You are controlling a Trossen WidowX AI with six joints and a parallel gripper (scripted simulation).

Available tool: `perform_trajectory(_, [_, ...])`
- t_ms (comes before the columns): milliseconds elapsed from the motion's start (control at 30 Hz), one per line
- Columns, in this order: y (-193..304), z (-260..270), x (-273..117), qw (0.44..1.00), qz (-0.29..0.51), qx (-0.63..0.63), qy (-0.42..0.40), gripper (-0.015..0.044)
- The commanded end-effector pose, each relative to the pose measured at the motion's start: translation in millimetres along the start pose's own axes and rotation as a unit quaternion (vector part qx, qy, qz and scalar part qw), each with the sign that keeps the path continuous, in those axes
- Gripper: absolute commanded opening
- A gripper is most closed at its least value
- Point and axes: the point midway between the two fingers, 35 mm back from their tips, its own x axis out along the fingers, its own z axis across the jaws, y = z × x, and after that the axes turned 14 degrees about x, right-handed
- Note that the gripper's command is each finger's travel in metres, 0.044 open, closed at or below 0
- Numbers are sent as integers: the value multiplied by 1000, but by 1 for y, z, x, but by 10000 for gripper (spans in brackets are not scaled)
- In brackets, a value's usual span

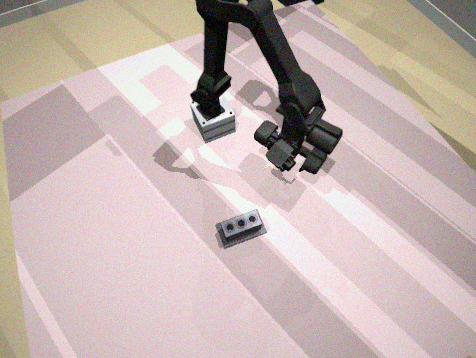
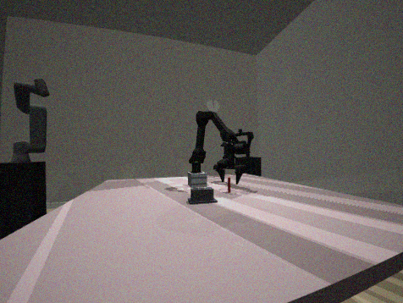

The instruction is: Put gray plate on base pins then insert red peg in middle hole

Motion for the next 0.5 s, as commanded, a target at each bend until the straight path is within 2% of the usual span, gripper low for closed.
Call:
perform_trajectory(0, [0, -4, 8, 1000, 0, 1, 5, 440])
perform_trajectory(67, [-1, -4, 9, 1000, 0, 1, 5, 440])
perform_trajectory(467, [-1, -4, 9, 1000, 0, 1, 5, 125])
